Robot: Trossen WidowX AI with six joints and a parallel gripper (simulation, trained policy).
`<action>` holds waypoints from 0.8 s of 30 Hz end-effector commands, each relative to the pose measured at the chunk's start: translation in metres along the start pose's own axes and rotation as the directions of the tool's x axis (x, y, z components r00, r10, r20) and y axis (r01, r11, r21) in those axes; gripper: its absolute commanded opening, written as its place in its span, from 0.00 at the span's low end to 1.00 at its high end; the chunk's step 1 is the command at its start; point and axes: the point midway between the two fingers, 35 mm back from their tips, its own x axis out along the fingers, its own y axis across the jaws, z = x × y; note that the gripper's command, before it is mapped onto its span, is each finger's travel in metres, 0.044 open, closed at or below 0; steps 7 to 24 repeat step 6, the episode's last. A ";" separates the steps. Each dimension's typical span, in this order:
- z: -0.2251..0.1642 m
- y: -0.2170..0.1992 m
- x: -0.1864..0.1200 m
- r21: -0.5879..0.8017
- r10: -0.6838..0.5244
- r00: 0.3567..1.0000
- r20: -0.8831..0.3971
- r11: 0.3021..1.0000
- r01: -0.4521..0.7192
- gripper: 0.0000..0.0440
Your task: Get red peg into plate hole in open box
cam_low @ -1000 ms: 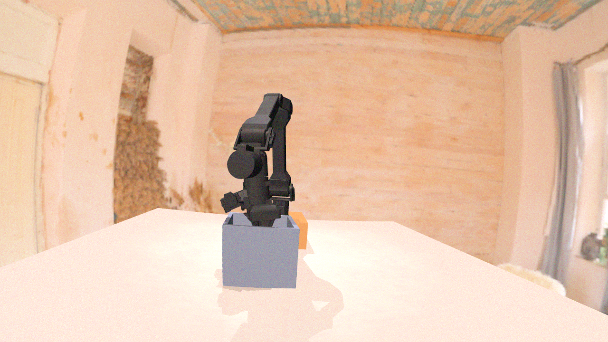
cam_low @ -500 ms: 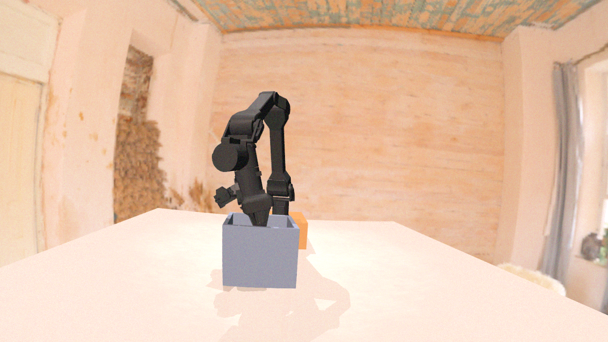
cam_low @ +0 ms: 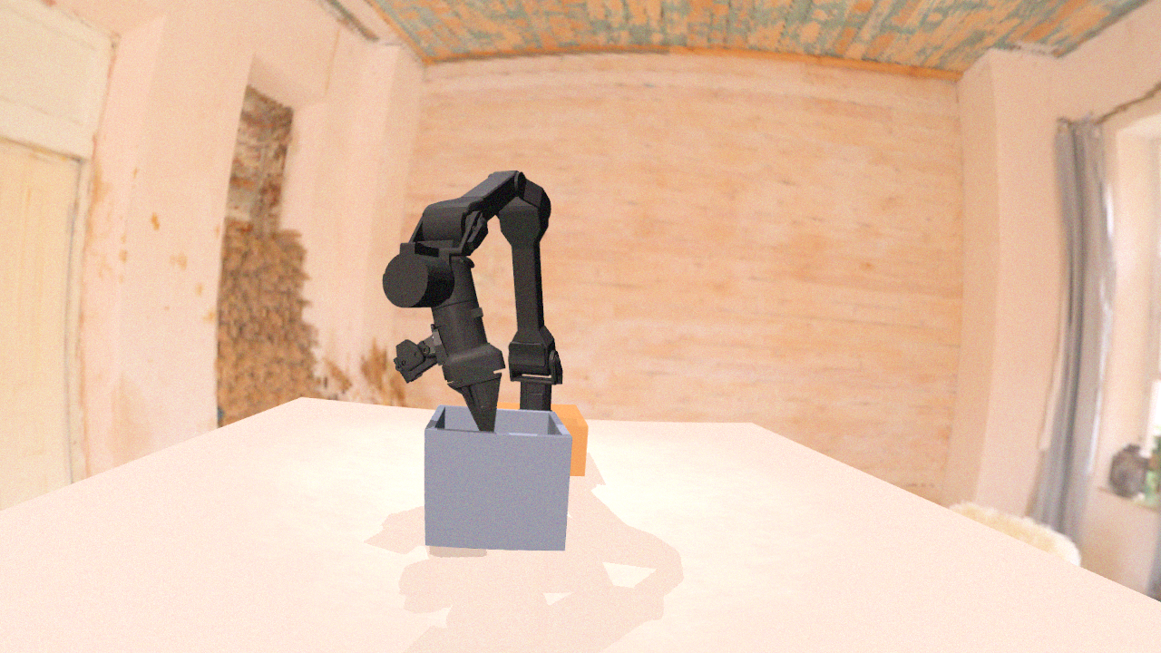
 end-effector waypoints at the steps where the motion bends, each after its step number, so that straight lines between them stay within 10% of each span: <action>1: 0.004 0.004 -0.004 -0.012 0.026 1.000 -0.003 1.000 -0.027 0.35; 24: 0.009 0.012 -0.011 -0.031 0.064 0.998 -0.003 0.997 -0.064 0.33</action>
